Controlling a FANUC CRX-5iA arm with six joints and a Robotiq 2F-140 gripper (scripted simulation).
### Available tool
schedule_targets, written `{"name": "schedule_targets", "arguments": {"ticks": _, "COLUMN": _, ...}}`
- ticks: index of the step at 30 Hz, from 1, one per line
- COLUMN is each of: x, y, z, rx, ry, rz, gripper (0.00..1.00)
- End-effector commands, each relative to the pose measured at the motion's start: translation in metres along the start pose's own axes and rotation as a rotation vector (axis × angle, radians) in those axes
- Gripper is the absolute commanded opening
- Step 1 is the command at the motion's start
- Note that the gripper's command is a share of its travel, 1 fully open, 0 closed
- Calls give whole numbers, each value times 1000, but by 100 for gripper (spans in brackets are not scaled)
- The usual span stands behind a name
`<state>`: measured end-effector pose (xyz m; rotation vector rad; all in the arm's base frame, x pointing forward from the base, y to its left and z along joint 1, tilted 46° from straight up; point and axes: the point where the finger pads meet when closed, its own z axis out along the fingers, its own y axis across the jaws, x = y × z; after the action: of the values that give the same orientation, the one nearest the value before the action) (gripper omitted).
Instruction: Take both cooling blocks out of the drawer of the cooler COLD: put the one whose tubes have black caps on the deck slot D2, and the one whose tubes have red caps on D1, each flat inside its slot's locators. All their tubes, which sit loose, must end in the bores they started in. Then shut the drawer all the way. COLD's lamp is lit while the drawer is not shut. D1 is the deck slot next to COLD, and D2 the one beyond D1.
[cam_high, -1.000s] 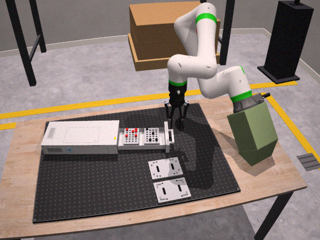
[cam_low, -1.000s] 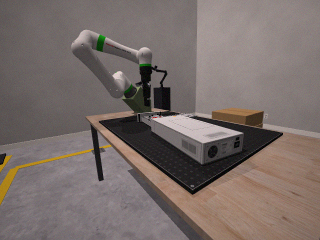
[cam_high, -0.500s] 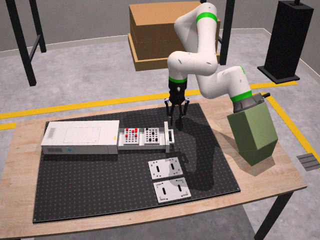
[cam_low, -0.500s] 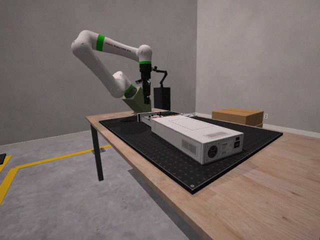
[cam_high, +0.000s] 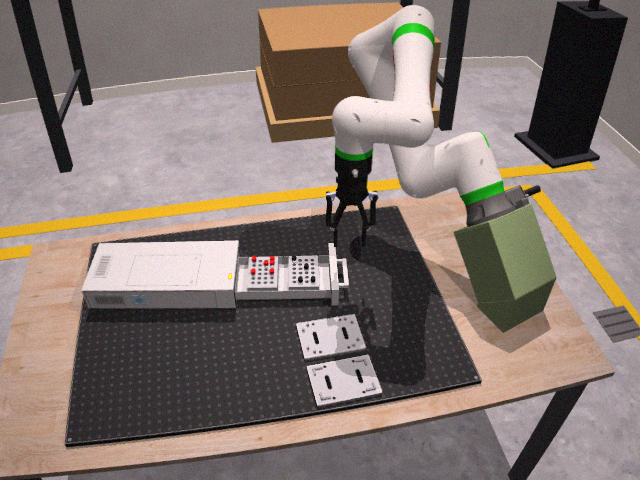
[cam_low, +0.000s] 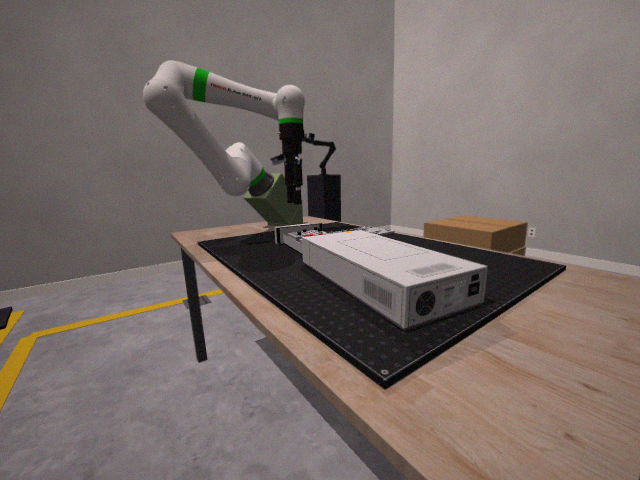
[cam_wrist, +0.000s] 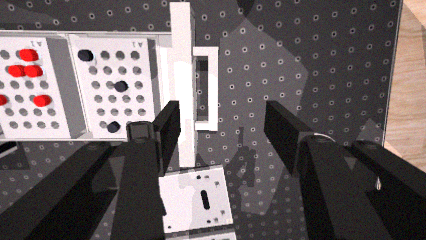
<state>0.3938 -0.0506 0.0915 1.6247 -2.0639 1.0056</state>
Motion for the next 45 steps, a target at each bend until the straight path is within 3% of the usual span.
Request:
{"name": "schedule_targets", "arguments": {"ticks": 1, "x": -1, "y": -8, "z": 0, "rx": 1, "ry": -1, "rz": 0, "gripper": 66}}
{"name": "schedule_targets", "arguments": {"ticks": 33, "x": -1, "y": -140, "z": 5, "rx": 2, "ry": -1, "rz": 0, "gripper": 66}}
{"name": "schedule_targets", "arguments": {"ticks": 45, "x": -1, "y": -137, "z": 5, "rx": 2, "ry": -1, "rz": 0, "gripper": 66}}
